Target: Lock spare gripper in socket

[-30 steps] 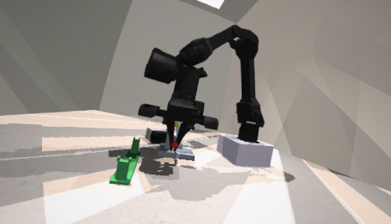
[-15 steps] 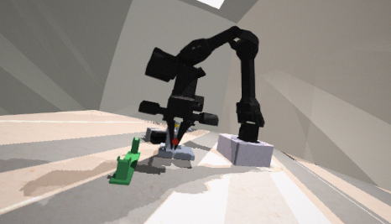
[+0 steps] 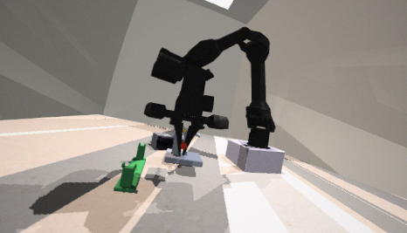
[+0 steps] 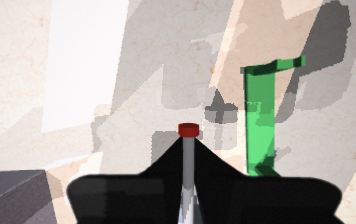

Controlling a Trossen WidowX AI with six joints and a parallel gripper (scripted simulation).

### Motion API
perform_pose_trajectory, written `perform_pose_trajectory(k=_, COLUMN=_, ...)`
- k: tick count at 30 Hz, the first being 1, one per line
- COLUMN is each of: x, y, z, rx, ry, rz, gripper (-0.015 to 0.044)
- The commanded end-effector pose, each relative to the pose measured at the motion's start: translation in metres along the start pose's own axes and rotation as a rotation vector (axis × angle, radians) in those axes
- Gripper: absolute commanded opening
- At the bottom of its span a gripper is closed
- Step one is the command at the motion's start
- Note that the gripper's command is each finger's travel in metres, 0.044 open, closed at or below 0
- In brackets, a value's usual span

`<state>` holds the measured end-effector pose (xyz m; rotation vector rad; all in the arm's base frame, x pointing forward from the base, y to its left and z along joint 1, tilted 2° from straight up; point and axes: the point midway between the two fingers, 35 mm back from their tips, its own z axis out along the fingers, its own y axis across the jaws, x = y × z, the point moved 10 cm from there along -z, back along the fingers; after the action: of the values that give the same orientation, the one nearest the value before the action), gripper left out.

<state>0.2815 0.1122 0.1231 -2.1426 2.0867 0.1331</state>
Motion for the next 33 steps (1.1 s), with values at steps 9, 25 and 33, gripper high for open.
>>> perform_pose_trajectory(k=9, x=-0.008, y=-0.004, z=-0.003, rx=-0.003, ry=-0.009, rz=0.003, gripper=0.0)
perform_pose_trajectory(k=25, x=-0.019, y=-0.004, z=-0.002, rx=-0.011, ry=-0.006, rz=0.006, gripper=0.0)
perform_pose_trajectory(k=33, x=-0.024, y=-0.005, z=-0.001, rx=-0.016, ry=-0.005, rz=0.008, gripper=0.0)
